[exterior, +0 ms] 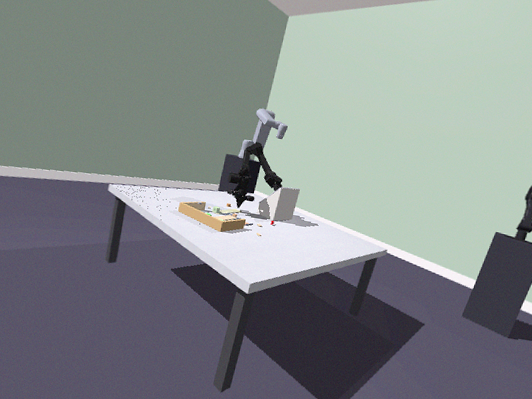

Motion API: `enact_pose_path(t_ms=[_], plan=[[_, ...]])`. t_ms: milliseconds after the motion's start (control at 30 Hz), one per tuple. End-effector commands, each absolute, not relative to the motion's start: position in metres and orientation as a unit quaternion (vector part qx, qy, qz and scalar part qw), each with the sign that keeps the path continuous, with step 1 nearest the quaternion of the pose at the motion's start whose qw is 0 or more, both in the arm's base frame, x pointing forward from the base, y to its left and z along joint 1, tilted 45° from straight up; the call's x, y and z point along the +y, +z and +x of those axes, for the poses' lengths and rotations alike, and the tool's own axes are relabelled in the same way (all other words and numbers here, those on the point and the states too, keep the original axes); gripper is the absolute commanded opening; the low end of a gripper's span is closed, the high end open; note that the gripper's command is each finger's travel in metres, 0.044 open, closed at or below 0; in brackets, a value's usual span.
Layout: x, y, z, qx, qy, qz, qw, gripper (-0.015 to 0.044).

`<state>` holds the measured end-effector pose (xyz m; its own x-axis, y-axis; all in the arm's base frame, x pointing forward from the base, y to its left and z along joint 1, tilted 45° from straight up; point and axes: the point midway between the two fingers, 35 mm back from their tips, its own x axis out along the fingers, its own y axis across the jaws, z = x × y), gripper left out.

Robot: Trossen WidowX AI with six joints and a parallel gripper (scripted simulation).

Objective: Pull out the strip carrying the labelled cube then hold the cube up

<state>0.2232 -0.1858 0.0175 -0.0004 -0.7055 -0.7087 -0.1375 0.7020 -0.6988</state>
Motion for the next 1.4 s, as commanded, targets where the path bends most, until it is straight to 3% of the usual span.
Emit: enact_pose_path(t_ms=[0, 133, 700, 1367], plan=[[-0.176, 0.035, 0.231, 0.667, -0.232, -0.314, 0.635, 0.0000], [-0.174, 0.033, 0.229, 0.667, -0.232, -0.314, 0.635, 0.0000], [-0.164, 0.032, 0.294, 0.663, -0.241, -0.305, 0.640, 0.0440], [-0.153, 0.035, 0.368, 0.661, -0.241, -0.304, 0.642, 0.0440]])
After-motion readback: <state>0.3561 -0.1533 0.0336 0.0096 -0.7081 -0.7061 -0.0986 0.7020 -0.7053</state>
